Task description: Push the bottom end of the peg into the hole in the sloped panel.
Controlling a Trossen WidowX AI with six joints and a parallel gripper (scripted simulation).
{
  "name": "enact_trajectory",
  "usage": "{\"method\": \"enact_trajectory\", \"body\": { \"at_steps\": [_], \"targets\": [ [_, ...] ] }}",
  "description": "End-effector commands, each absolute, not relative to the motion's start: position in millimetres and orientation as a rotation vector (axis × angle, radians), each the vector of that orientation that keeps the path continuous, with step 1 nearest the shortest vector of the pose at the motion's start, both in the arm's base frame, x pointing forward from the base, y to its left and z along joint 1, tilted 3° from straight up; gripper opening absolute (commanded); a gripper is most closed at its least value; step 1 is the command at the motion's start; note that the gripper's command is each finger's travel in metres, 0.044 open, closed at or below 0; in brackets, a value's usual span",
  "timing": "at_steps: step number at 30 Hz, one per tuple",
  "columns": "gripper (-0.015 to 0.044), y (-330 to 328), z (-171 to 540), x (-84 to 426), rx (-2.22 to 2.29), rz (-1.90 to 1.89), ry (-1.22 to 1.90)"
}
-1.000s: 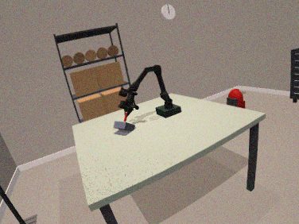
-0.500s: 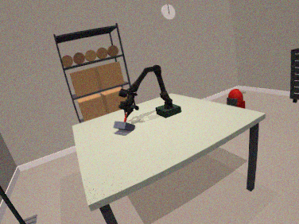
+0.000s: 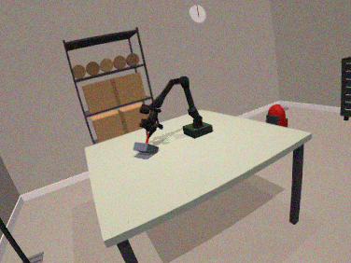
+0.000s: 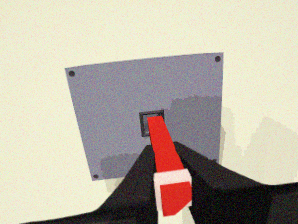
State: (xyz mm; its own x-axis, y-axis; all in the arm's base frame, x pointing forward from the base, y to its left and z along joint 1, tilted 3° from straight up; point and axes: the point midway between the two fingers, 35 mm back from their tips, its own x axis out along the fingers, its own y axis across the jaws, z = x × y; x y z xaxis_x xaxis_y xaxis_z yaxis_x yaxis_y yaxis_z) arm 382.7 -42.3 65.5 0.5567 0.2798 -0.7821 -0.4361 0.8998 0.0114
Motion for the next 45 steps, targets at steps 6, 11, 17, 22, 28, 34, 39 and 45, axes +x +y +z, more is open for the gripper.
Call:
{"method": "enact_trajectory", "body": {
  "at_steps": [6, 11, 17, 22, 28, 34, 39, 45],
  "targets": [
    [0.0, -42, 62, 379, -0.192, 0.428, 0.887],
    [0.0, -41, 61, 379, -0.192, 0.428, 0.887],
    [0.0, -40, 59, 381, -0.192, 0.428, 0.887],
    [0.0, -39, 58, 382, -0.192, 0.428, 0.887],
    [0.0, -39, 56, 384, -0.192, 0.428, 0.887],
    [0.0, -39, 54, 385, -0.192, 0.428, 0.886],
    [0.0, -39, 53, 387, -0.192, 0.428, 0.886],
    [0.0, -38, 51, 389, -0.192, 0.428, 0.886]
  ]
}}
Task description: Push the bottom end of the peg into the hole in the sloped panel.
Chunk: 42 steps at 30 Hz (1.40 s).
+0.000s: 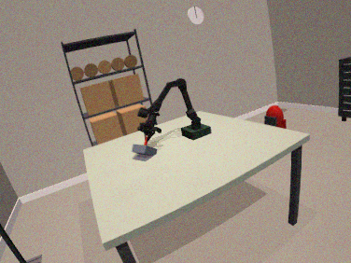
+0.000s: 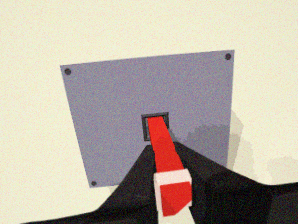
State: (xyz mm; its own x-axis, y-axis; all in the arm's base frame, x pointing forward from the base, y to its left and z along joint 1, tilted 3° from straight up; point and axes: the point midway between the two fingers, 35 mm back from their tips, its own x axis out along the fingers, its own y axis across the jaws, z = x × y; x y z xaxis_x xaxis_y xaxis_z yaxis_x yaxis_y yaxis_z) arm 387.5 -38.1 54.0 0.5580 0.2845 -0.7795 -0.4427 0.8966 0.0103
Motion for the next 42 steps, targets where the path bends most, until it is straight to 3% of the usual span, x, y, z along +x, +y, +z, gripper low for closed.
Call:
{"method": "enact_trajectory", "body": {
  "at_steps": [1, 42],
  "targets": [
    [0.0, -38, 51, 389, -0.192, 0.428, 0.886],
    [0.0, -33, 38, 399, -0.192, 0.428, 0.885]
  ]
}}
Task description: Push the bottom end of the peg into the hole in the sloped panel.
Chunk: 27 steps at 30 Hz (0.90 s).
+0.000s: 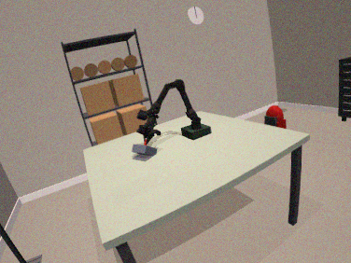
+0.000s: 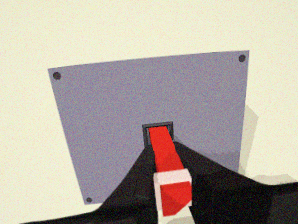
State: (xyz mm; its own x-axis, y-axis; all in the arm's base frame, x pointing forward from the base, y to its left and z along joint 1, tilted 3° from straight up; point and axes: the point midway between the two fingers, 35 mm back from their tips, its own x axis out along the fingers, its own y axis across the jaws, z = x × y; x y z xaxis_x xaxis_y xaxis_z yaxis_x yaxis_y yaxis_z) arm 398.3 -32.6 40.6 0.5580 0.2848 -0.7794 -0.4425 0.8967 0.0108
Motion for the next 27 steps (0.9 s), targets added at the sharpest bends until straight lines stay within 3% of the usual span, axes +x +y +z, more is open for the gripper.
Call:
{"method": "enact_trajectory", "body": {
  "at_steps": [1, 19, 27],
  "targets": [
    [0.0, -32.6, 37.5, 399.1, -0.192, 0.428, 0.885],
    [0.0, -32.3, 37.6, 400.0, -0.196, 0.432, 0.878],
    [0.021, -32.3, 37.6, 400.0, -0.196, 0.432, 0.878]
  ]
}}
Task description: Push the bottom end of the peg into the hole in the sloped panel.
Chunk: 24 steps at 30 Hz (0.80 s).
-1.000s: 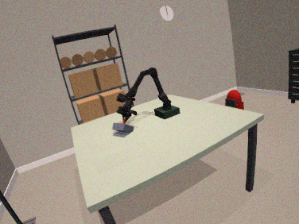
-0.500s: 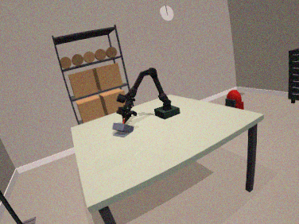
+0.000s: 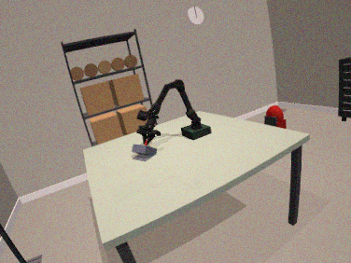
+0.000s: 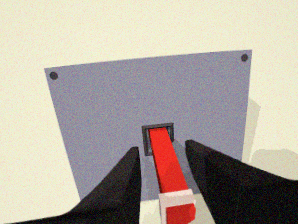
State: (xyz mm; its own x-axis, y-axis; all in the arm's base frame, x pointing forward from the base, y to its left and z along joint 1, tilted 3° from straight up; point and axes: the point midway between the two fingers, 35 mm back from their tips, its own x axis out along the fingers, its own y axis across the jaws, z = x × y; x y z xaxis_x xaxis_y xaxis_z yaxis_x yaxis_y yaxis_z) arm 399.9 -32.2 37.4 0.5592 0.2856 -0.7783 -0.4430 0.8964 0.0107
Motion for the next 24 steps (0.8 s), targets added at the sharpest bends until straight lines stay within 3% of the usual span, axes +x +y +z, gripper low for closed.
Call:
{"method": "enact_trajectory", "body": {
  "at_steps": [1, 9, 24],
  "targets": [
    [0.0236, -32, 38, 400, -0.196, 0.432, 0.878],
    [0.044, -34, 41, 398, -0.196, 0.432, 0.879],
    [0.044, -43, 61, 386, -0.194, 0.43, 0.887]
  ]
}}
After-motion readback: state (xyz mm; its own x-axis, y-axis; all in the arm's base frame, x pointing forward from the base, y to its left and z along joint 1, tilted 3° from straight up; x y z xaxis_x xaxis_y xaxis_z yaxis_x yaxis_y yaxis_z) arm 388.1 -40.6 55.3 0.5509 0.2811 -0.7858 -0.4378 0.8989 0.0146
